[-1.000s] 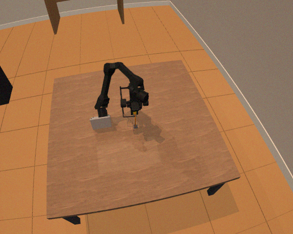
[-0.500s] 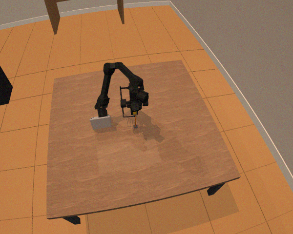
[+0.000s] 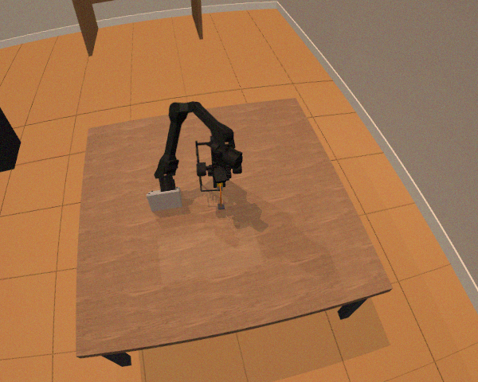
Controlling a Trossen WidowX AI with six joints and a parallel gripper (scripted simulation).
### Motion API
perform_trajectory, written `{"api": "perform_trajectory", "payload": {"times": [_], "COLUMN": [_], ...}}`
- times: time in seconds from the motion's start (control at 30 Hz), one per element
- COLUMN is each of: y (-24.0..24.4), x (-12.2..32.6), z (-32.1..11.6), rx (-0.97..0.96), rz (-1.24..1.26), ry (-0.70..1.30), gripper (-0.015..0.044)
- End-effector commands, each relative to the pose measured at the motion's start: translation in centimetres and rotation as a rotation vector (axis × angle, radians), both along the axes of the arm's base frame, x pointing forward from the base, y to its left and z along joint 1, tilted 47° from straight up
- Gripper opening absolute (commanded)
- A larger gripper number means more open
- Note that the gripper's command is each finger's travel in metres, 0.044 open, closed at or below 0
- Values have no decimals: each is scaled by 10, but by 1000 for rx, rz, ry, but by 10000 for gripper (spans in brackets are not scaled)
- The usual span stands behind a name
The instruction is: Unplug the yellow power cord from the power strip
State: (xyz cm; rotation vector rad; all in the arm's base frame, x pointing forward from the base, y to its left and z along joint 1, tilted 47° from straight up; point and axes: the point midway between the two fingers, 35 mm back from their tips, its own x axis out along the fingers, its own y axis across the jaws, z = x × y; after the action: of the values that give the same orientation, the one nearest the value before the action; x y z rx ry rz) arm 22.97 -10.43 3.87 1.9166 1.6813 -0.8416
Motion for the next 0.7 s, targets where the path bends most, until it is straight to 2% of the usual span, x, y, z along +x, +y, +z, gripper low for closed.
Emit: {"api": "perform_trajectory", "payload": {"times": [0.0, 0.67], "y": [0, -19], "x": [0, -2], "z": [0, -17], "rx": [0, -2], "rz": [0, -1], "ry": [-1, 0], "gripper": [0, 0]}}
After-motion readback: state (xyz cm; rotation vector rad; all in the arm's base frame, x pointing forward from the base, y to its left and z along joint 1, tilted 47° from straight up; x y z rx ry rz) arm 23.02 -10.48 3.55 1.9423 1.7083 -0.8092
